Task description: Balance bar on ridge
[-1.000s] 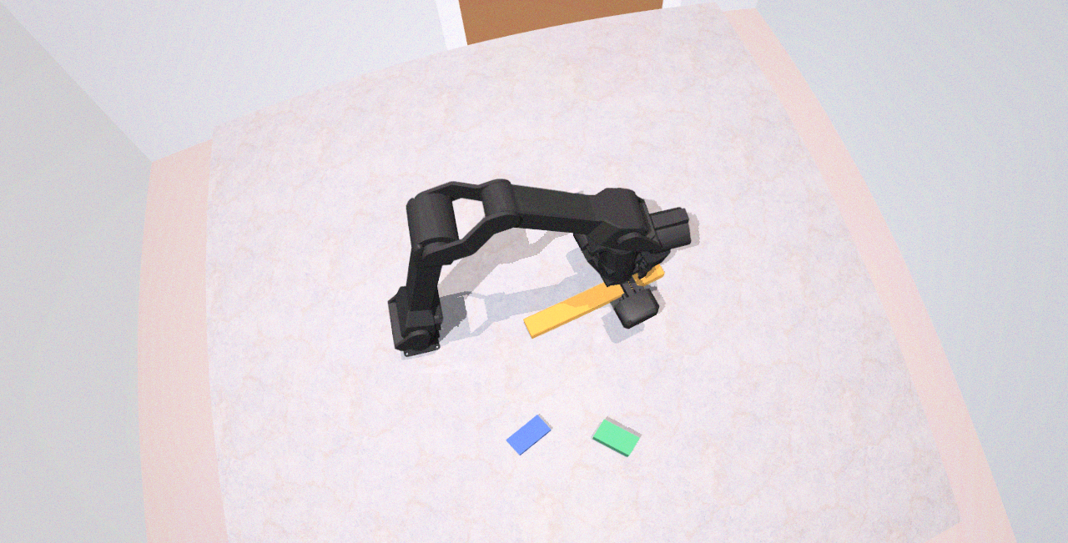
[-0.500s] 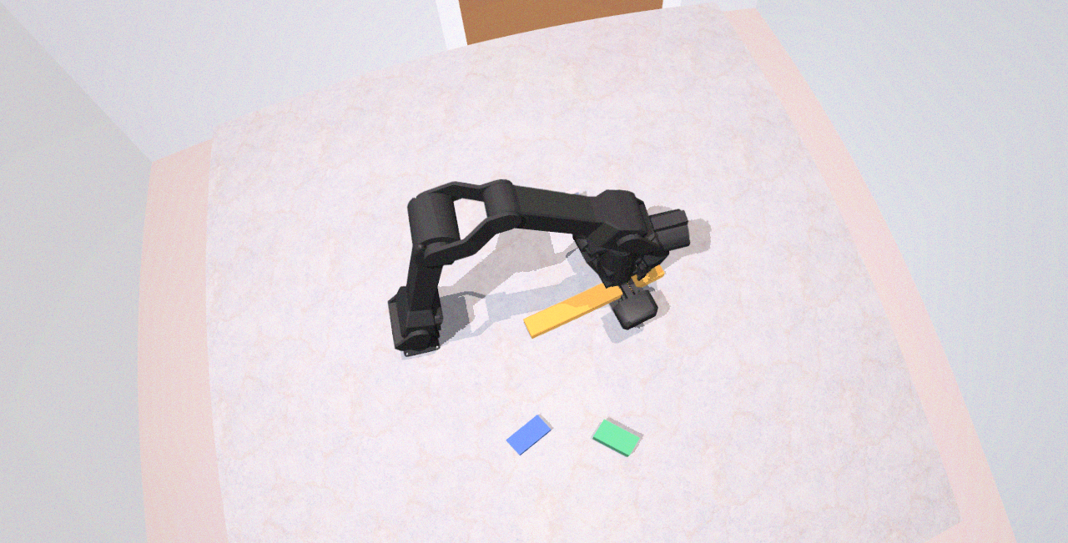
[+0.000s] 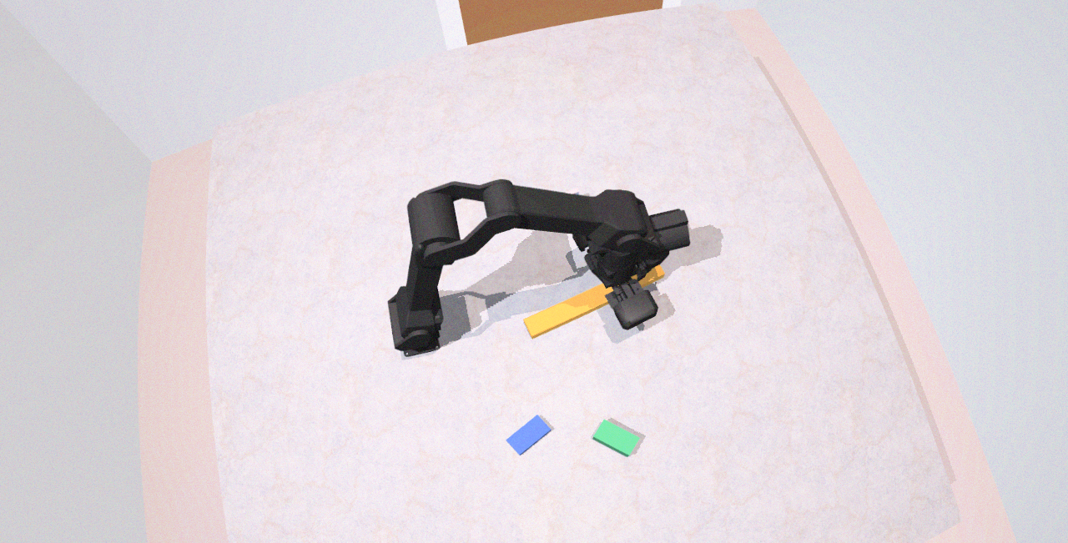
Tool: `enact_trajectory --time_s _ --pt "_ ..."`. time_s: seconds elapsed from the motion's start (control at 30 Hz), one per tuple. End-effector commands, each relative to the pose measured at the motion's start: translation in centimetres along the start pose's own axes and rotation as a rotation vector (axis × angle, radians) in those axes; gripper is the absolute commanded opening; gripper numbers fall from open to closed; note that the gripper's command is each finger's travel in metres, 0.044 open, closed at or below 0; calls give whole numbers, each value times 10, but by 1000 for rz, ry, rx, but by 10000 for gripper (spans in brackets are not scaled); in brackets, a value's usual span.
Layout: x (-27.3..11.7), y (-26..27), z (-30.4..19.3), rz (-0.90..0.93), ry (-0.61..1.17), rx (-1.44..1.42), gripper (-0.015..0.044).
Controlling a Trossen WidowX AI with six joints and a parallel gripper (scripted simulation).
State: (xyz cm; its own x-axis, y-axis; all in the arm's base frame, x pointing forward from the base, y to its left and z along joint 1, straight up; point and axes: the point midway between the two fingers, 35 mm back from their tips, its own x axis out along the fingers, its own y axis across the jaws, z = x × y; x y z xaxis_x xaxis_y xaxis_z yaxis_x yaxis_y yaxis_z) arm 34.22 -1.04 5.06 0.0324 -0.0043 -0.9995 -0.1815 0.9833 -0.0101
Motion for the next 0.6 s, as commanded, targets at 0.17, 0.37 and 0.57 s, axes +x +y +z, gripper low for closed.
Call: enact_trajectory --time_s 0.17,0.37,0.57 --pt "-14 0 2 1 0 0 0" --pt "-29 -1 4 1 0 1 0" --pt "-44 -1 5 2 0 2 0"
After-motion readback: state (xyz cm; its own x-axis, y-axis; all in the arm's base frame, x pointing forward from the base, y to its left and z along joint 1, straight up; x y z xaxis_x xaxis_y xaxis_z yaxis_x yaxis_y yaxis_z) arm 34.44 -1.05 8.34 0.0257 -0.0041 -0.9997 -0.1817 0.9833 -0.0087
